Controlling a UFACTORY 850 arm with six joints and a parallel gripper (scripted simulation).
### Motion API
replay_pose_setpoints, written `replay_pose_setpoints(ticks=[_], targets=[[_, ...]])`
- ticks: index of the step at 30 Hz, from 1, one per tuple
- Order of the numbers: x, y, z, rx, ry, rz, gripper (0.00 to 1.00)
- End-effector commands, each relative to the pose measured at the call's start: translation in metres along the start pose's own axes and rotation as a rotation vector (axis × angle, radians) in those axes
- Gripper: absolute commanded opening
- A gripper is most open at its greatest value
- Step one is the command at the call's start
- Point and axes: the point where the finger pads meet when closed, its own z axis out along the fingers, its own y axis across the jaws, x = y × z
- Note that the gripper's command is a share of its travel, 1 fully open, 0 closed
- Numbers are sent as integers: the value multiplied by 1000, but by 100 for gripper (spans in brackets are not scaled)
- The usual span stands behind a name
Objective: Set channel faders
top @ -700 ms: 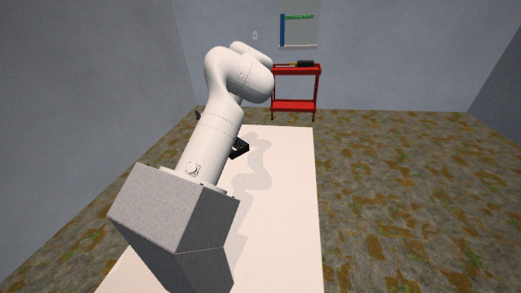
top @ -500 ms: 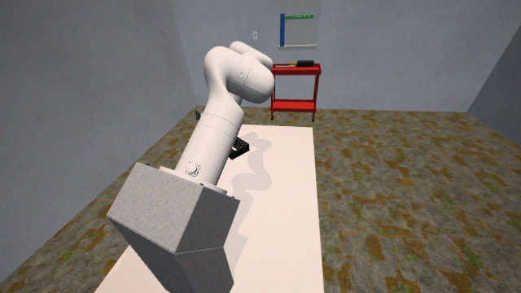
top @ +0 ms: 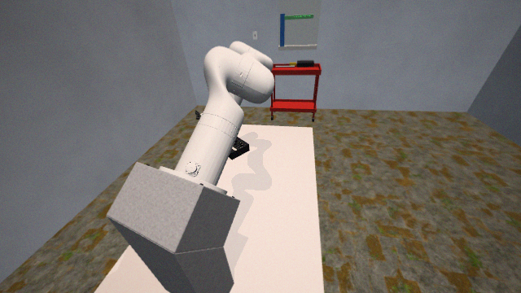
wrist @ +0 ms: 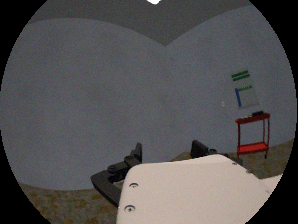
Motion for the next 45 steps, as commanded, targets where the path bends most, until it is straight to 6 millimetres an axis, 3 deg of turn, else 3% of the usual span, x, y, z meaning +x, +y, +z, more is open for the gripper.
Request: replay_pose_setpoints(ticks=[1, 11, 13, 18, 25, 26, 30, 32, 35, 36, 38, 39, 41, 42, 44, 45], targets=[[0, -3, 1, 15, -10, -7, 100], [-9, -52, 0, 256, -177, -135, 100], [-9, -52, 0, 256, -177, -135, 100], [-15, -79, -13, 414, -272, -234, 100], [-19, -96, -28, 538, -340, -320, 100], [-21, -104, -37, 604, -374, -369, 100], [-21, -104, -37, 604, -374, -369, 100], [-25, -116, -61, 742, -444, -478, 100], [-25, -116, -61, 742, -444, -478, 100], [-27, -119, -74, 814, -478, -537, 100], [-27, -119, -74, 814, -478, -537, 100], [-29, -121, -88, 885, -511, -599, 100], [-29, -121, -88, 885, -511, -599, 100], [-31, -121, -103, 957, -544, -664, 100], [-31, -121, -103, 957, -544, -664, 100], [-32, -118, -119, 1028, -576, -729, 100]])
